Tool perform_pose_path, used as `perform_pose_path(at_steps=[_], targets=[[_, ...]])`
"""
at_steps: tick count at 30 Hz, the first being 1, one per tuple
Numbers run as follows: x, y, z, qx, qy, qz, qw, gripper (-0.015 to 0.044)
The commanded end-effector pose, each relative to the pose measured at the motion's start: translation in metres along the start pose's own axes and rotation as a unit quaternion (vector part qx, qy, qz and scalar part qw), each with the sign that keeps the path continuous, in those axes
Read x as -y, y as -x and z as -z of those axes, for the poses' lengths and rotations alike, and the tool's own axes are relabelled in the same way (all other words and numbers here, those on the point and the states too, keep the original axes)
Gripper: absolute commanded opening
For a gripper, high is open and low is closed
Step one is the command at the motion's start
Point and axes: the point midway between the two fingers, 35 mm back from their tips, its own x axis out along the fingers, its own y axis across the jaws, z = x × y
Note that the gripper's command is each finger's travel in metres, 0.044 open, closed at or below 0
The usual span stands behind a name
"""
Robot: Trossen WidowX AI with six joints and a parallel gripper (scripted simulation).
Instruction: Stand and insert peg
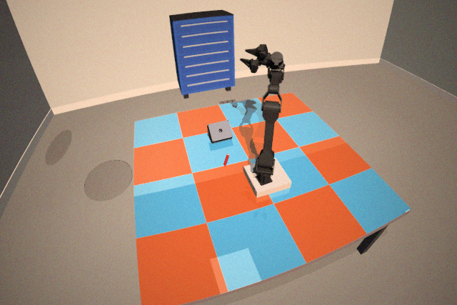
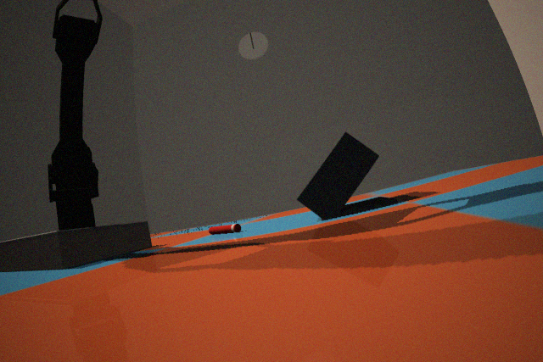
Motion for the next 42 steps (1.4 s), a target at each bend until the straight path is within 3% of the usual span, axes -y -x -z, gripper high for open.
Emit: perform_pose_path(at_steps=[1, 23, 42], targets=[[0.0, 0.0, 0.0, 0.0, 0.0, 0.0, 1.0, 0.0426], [0.009, -0.036, 0.037, 0.013, -0.013, 0.054, 0.998, 0.044], [0.002, -0.074, 0.1, -0.05, 0.004, 0.095, 0.994, 0.044]])
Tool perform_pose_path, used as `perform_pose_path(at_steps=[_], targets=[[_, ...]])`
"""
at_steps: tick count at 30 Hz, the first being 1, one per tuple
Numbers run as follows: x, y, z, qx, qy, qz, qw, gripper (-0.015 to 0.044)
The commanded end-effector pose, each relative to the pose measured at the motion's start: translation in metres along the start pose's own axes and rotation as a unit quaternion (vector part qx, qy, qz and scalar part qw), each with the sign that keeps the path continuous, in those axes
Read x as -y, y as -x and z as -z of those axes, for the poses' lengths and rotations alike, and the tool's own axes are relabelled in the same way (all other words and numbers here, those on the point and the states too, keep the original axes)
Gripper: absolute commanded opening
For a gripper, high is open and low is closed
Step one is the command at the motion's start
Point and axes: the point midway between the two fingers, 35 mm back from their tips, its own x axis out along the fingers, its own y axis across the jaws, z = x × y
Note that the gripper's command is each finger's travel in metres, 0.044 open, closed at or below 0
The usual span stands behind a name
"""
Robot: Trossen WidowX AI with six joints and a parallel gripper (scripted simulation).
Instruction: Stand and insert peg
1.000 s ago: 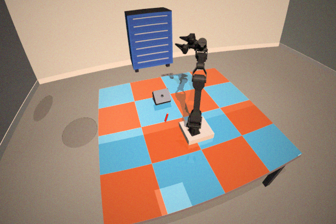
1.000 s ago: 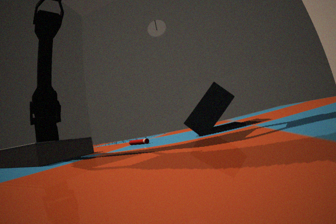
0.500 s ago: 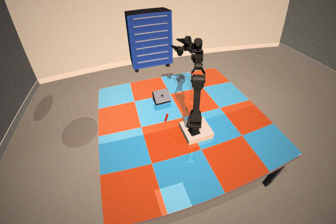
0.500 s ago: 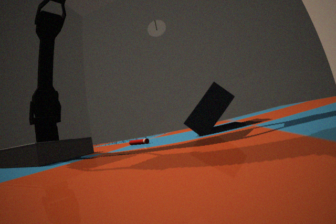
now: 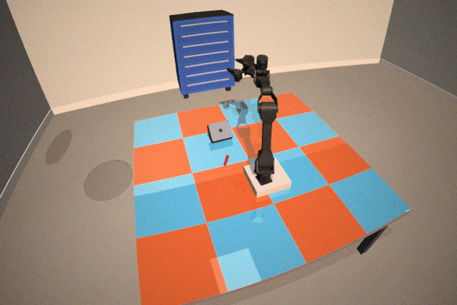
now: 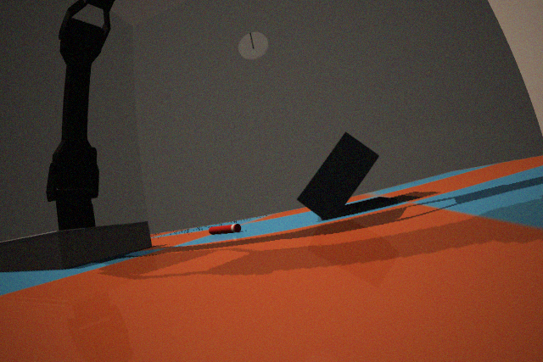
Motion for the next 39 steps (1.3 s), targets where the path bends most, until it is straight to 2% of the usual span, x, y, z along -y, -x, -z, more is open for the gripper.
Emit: perform_pose_path(at_steps=[1, 21, 39], targets=[[-0.006, -0.009, 0.017, -0.022, 0.01, 0.007, 1.0, 0.044], [-0.049, -0.038, 0.092, -0.143, 0.083, -0.015, 0.986, 0.044], [-0.11, -0.041, 0.158, -0.263, 0.171, -0.105, 0.944, 0.044]])
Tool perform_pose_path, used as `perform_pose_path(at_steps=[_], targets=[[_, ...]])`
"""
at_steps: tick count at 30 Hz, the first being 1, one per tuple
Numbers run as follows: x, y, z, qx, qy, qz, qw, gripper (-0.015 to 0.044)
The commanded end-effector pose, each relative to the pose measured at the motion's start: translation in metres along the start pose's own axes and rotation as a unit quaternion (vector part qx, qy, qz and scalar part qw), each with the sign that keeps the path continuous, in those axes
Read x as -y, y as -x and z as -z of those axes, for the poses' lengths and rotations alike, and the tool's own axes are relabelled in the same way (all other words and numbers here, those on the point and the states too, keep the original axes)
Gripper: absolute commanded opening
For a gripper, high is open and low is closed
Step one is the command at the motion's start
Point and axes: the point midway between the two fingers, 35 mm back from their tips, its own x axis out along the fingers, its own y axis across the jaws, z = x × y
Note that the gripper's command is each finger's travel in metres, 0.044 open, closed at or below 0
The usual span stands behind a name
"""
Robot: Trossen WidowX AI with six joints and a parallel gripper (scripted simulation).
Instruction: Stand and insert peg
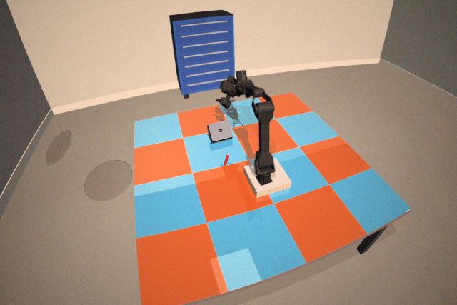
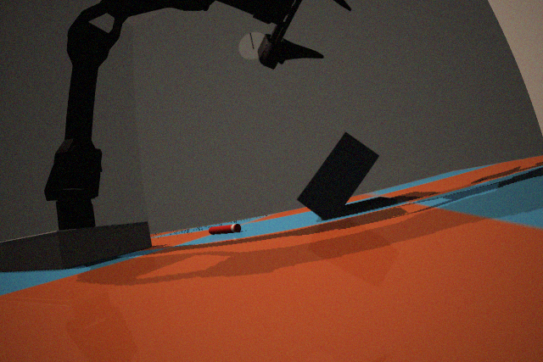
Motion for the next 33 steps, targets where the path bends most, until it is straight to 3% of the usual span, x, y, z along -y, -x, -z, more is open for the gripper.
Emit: perform_pose_path(at_steps=[1, 18, 33], targets=[[-0.022, -0.008, 0.01, -0.031, 0.03, -0.029, 0.999, 0.044], [-0.104, -0.018, 0.039, -0.116, 0.161, -0.169, 0.966, 0.044], [-0.177, -0.003, 0.06, -0.151, 0.287, -0.322, 0.889, 0.044]])
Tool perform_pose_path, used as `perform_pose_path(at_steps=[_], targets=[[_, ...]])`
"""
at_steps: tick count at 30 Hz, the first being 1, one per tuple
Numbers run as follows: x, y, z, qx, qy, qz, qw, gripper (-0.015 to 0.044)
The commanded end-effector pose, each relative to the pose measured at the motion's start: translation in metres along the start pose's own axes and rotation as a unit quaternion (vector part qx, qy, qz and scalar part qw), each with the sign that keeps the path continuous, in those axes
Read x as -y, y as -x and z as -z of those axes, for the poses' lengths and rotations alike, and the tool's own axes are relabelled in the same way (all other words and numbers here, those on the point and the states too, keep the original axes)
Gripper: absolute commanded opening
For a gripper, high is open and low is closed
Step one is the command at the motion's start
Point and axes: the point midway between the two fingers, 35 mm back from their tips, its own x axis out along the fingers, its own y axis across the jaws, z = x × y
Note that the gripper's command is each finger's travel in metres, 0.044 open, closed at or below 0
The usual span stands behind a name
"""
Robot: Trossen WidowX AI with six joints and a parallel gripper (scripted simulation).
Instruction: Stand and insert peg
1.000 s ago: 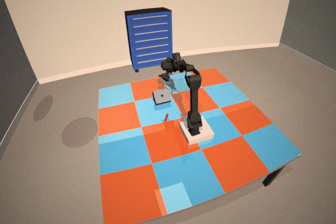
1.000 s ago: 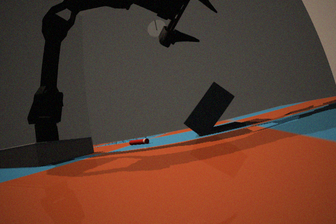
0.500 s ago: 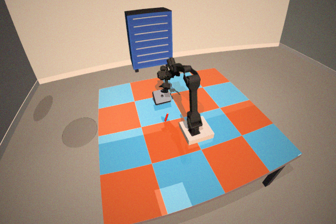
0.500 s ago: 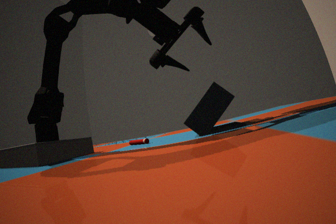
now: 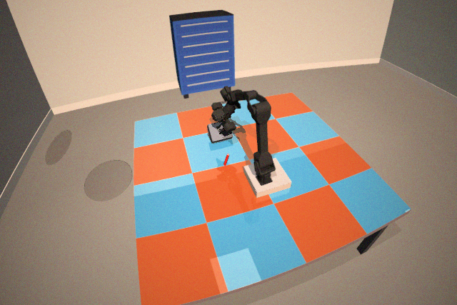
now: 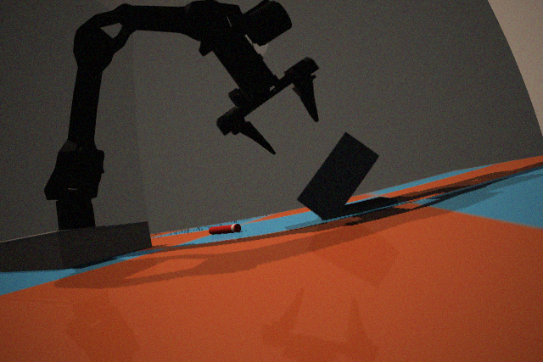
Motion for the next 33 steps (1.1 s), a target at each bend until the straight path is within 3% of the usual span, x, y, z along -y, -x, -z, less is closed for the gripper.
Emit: perform_pose_path(at_steps=[1, 12, 23, 33], targets=[[-0.023, -0.007, -0.005, -0.008, 0.049, -0.051, 0.997, 0.044], [-0.076, -0.011, -0.019, -0.008, 0.173, -0.171, 0.97, 0.044], [-0.126, -0.003, -0.029, 0.017, 0.296, -0.288, 0.91, 0.044], [-0.13, -0.003, -0.029, 0.019, 0.304, -0.295, 0.906, 0.044]])
